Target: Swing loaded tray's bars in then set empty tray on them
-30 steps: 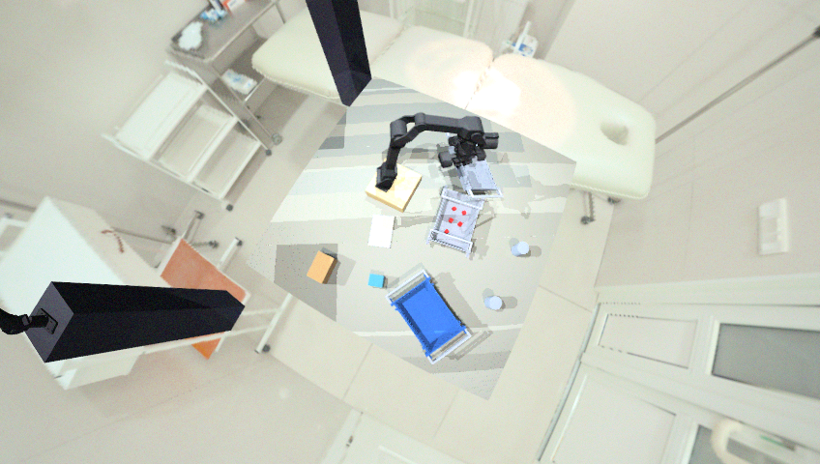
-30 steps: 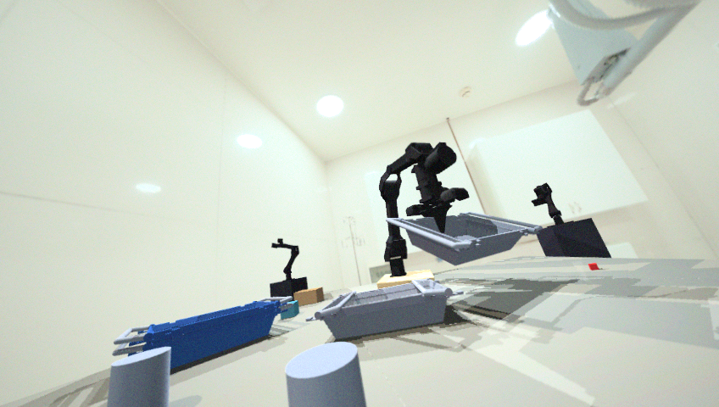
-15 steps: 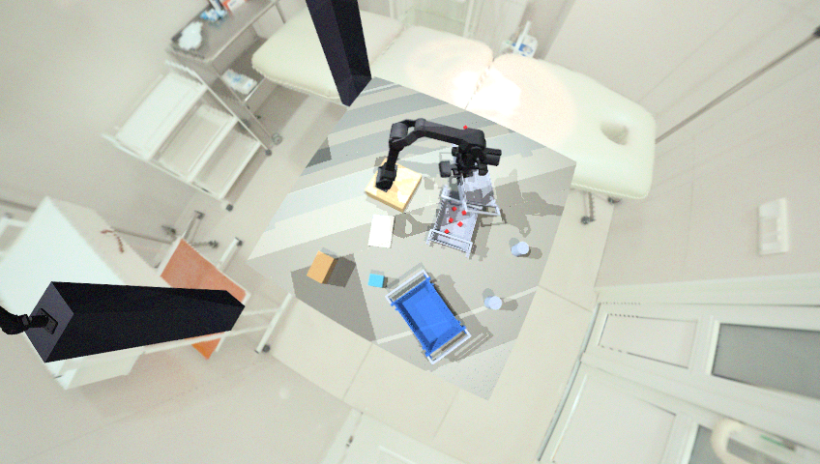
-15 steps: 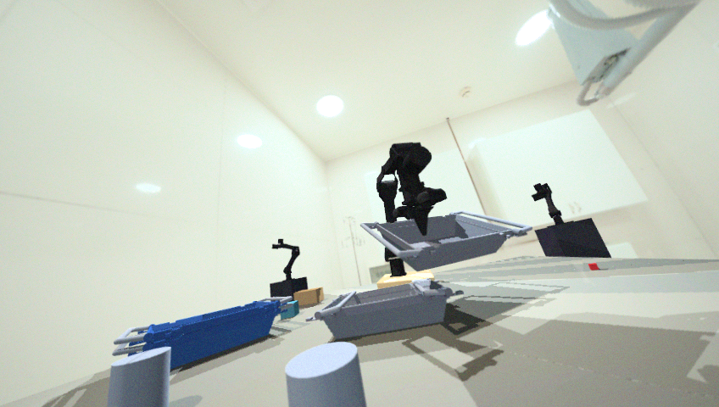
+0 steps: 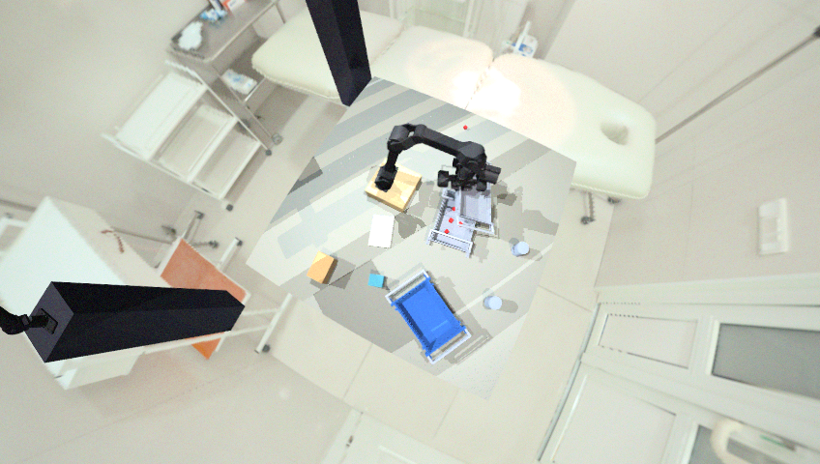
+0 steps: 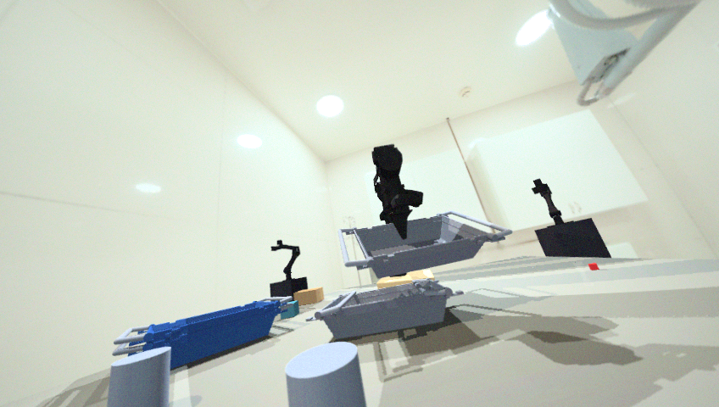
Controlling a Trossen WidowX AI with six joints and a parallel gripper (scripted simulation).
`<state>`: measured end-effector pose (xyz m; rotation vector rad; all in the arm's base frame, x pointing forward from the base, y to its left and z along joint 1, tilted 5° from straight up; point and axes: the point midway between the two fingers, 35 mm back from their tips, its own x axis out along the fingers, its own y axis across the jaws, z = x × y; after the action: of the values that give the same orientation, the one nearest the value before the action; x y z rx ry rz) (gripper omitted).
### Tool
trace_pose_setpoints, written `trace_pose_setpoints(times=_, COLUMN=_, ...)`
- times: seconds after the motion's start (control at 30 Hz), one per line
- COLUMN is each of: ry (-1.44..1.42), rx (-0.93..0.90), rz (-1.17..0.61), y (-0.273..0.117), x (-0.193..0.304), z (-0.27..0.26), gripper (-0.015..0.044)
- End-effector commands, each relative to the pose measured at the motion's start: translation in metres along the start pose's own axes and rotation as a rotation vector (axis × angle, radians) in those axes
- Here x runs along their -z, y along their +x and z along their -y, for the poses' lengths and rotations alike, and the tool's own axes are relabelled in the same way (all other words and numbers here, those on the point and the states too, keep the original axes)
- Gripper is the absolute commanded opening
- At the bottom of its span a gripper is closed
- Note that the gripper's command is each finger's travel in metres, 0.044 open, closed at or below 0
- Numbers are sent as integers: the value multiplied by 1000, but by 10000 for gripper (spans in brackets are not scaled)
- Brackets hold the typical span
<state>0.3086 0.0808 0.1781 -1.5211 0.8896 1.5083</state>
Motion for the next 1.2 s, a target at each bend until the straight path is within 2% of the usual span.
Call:
trace_pose_setpoints(times=0.0, ry=43, rx=28, rz=1, y=-7, x=15, z=0, gripper=0)
trace_pose_setpoints(times=0.6, ry=245, rx=34, rz=1, y=-8, x=77, z=-21, gripper=0)
trace_pose_setpoints(times=1.17, ry=252, rx=34, rz=1, y=-8, x=80, z=-22, gripper=0)
